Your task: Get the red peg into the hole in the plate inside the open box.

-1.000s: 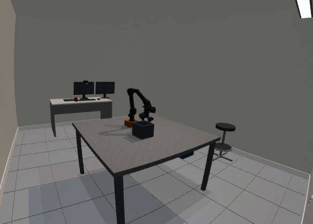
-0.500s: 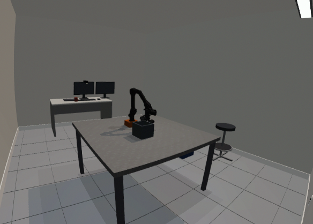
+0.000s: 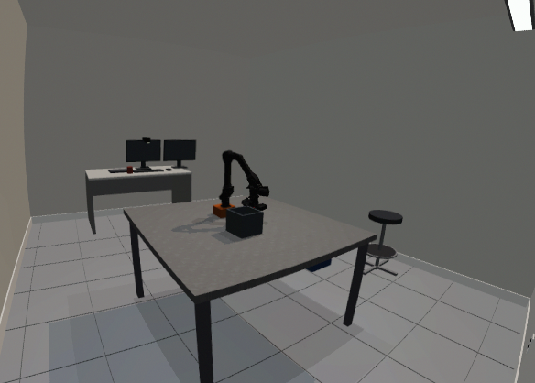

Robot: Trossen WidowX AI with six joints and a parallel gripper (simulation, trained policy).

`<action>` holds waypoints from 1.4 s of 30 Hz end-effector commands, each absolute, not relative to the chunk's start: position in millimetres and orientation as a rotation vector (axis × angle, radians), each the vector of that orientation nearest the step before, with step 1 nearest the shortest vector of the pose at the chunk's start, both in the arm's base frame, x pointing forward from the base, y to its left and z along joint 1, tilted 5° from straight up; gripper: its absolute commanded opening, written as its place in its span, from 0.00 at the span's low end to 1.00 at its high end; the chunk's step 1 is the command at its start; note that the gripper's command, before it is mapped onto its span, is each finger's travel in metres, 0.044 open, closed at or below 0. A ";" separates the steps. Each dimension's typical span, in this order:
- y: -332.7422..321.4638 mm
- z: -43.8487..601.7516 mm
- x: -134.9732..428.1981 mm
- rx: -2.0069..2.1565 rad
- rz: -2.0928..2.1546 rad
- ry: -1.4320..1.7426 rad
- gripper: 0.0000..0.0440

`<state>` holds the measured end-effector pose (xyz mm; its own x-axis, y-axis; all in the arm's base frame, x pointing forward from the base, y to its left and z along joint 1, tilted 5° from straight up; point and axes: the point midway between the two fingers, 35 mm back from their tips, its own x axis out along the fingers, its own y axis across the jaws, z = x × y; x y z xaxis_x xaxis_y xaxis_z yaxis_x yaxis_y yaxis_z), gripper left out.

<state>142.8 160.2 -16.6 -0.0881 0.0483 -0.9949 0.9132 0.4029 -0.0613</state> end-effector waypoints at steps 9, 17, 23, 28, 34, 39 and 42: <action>181.3 14.6 155.7 1.025 -0.849 1.484 0.00; 192.3 42.6 168.3 1.089 -0.773 1.471 0.00; 196.9 68.9 180.9 1.126 -0.705 1.446 0.00; 195.9 91.6 193.2 1.146 -0.650 1.407 0.00; 186.5 118.8 206.2 1.157 -0.602 1.353 0.00; 173.9 138.2 219.1 1.162 -0.585 1.298 0.00; 164.6 147.3 226.9 1.162 -0.586 1.265 0.00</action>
<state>219.0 174.6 135.8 0.2336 0.2584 -0.9374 0.8757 0.3631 0.3183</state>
